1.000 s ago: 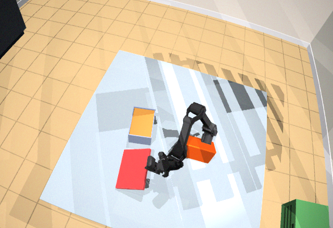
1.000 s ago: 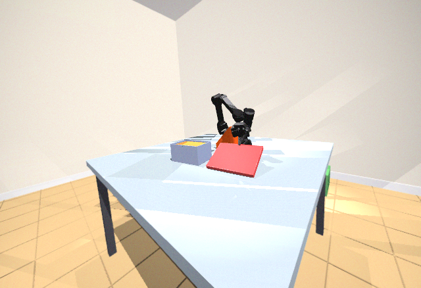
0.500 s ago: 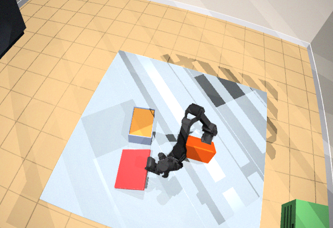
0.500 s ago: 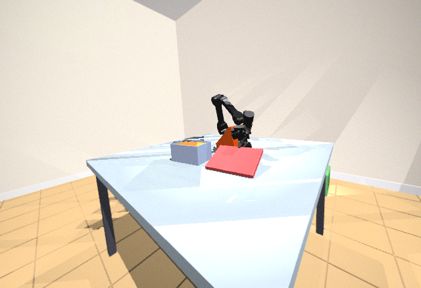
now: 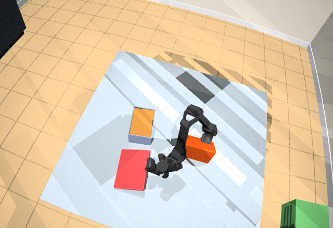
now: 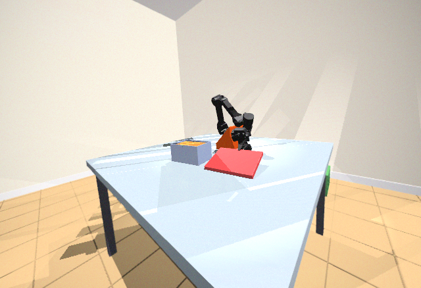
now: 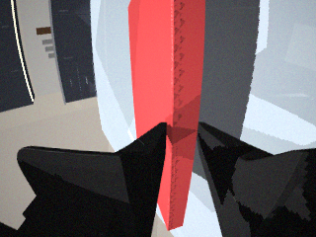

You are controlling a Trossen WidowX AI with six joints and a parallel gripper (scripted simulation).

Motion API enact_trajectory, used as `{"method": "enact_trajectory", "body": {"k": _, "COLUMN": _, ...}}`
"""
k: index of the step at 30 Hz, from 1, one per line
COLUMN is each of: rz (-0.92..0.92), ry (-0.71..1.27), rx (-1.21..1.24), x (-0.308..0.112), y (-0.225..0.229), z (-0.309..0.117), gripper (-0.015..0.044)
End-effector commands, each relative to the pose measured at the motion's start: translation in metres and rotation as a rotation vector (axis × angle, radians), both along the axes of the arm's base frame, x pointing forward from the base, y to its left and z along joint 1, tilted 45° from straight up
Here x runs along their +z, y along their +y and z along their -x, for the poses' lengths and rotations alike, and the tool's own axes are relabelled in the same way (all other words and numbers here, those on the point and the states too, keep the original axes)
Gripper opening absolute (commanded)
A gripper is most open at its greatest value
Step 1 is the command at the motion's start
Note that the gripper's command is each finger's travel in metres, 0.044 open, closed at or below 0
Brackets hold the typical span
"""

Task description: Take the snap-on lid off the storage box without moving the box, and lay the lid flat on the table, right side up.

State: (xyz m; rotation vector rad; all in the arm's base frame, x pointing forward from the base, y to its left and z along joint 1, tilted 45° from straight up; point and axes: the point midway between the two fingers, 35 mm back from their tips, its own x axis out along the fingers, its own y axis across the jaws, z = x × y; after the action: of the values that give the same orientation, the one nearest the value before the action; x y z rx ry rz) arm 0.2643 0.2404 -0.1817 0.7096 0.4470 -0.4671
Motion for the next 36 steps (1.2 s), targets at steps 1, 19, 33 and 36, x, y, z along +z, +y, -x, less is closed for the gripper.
{"method": "enact_trajectory", "body": {"k": 1, "rz": 0.012, "ry": 0.014, "rx": -0.008, "x": 0.001, "y": 0.002, "z": -0.001, "gripper": 0.0079}}
{"method": "enact_trajectory", "body": {"k": 19, "rz": 0.014, "ry": 0.018, "rx": -0.009, "x": 0.003, "y": -0.003, "z": 0.016, "gripper": 0.044}}
{"method": "enact_trajectory", "body": {"k": 33, "rz": 0.014, "ry": 0.021, "rx": -0.009, "x": 0.005, "y": -0.009, "z": 0.044, "gripper": 0.044}}
{"method": "enact_trajectory", "body": {"k": 36, "rz": 0.014, "ry": 0.021, "rx": -0.009, "x": 0.006, "y": -0.01, "z": 0.05, "gripper": 0.044}}
